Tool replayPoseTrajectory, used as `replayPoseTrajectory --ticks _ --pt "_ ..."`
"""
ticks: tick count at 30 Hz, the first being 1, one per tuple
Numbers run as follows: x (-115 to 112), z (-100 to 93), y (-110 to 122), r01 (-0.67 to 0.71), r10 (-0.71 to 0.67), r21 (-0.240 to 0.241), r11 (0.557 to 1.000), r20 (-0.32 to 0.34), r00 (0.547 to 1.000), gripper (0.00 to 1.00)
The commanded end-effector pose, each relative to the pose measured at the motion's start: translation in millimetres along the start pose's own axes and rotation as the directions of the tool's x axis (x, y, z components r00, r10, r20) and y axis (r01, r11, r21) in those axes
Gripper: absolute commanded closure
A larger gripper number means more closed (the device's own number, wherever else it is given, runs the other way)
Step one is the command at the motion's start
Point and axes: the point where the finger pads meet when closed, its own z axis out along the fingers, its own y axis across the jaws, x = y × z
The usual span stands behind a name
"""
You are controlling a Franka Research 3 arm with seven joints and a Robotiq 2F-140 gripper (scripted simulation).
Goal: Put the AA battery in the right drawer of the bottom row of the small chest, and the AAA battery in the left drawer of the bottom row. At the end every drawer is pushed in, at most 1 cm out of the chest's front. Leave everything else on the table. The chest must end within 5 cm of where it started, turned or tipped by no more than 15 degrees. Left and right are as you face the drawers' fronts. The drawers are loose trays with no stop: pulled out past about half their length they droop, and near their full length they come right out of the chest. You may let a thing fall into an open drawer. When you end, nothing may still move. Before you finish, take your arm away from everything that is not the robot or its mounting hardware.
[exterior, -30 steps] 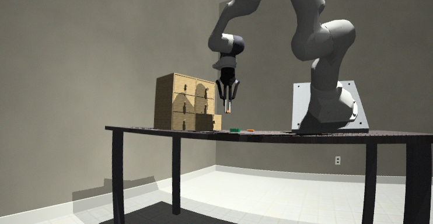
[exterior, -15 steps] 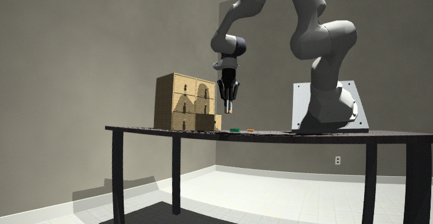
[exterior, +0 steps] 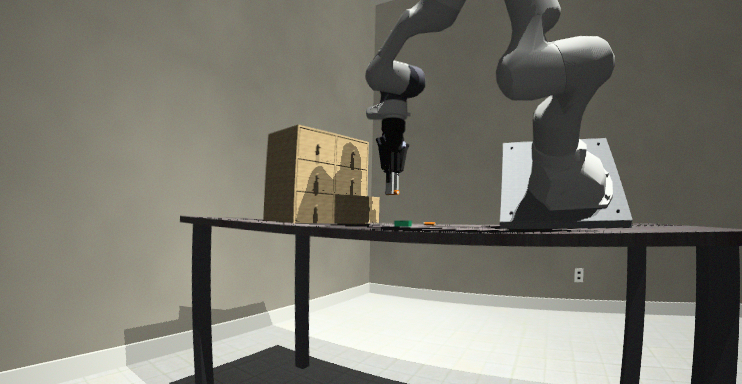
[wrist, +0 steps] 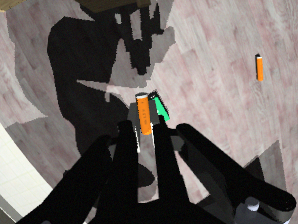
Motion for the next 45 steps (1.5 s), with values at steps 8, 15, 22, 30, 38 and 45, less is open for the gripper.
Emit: replayPoseTrajectory --ticks 8,15,22,30,38,45 --pt "4.3 -16.1 2.6 0.089 -0.089 -0.017 0.996 -0.004 0.996 0.94" --pt "5.2 -28.9 3.1 0.089 -0.089 -0.017 0.996 -0.004 0.996 0.94" --pt "5.4 -31.2 3.1 0.089 -0.089 -0.017 0.996 -0.004 0.996 0.94" --pt "5.2 -31.0 3.0 0.089 -0.089 -0.016 0.996 -0.019 0.996 0.94" --pt "3.7 -29.9 3.2 0.089 -0.09 -0.017 0.996 -0.091 0.992 0.94" --pt "2.0 -28.6 3.4 0.089 -0.091 -0.016 0.996 -0.176 0.98 0.94"
